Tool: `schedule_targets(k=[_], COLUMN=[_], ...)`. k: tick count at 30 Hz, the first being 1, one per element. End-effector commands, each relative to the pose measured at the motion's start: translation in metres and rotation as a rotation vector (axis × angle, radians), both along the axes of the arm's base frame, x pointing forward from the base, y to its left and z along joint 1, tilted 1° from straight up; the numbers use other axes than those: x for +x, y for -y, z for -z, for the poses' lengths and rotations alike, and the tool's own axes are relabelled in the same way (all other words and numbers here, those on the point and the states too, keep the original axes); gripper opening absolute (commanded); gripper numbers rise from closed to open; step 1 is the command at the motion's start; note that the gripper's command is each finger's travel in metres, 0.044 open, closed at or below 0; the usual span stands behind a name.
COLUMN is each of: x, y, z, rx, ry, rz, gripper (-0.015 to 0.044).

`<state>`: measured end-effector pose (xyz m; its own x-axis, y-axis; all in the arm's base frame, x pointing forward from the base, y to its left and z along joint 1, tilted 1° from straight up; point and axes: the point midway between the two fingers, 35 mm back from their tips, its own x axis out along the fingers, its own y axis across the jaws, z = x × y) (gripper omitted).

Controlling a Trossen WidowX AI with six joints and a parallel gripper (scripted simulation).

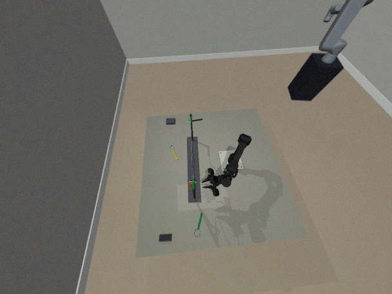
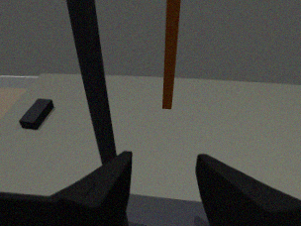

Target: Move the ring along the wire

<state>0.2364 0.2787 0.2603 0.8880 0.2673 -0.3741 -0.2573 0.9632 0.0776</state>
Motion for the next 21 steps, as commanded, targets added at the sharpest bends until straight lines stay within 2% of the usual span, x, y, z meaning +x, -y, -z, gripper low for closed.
schedule_targets(k=[1, 9, 14, 19, 21], x=[0.0, 0.0, -0.039, -0.041, -0.041], y=[0.001, 0.001, 0.017, 0.018, 0.018], z=[0.0, 0.0, -0.017, -0.017, -0.017], rx=[0.003, 0.003, -0.001, -0.001, -0.001], ry=[0.0, 0.0, 0.004, 0.005, 0.005], rz=[0.006, 0.006, -0.002, -0.003, -0.003], gripper=[0.016, 0.016, 0.0291, 0.0423, 0.044])
